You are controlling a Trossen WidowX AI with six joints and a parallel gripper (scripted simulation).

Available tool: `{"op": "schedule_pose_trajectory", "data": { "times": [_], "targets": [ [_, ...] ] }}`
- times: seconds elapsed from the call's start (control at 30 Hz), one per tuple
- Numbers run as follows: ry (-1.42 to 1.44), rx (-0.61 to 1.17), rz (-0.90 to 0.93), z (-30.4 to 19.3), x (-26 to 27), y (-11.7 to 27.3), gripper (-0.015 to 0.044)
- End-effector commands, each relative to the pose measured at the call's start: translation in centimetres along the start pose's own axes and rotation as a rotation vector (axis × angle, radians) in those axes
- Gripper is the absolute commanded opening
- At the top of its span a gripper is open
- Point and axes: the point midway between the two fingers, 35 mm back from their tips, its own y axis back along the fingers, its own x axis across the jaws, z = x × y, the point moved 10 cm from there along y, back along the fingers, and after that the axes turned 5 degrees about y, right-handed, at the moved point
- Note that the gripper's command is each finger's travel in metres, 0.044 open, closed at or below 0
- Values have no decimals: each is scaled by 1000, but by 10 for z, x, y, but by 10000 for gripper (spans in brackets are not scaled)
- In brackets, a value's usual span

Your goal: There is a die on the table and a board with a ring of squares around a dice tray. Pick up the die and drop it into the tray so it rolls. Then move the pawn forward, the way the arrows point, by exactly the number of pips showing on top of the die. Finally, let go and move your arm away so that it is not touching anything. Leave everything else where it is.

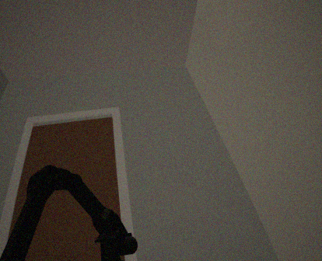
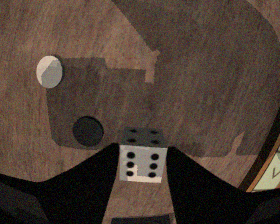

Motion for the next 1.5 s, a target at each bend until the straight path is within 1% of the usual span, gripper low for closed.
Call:
{"op": "schedule_pose_trajectory", "data": {
  "times": [0.0,0.13,0.23,0.33,0.53,1.1,1.3,1.47],
  "targets": [
    [-6,4,1,0,0,-2,97],
    [-6,4,1,0,0,-2,71],
    [-15,-10,9,2,1,1,0],
    [-42,-50,32,6,2,14,0],
    [-35,-40,27,7,6,34,0],
    [-7,2,3,-2,10,118,0],
    [-7,4,2,-2,9,121,0],
    [-24,4,0,8,-12,117,0]
  ]
}}
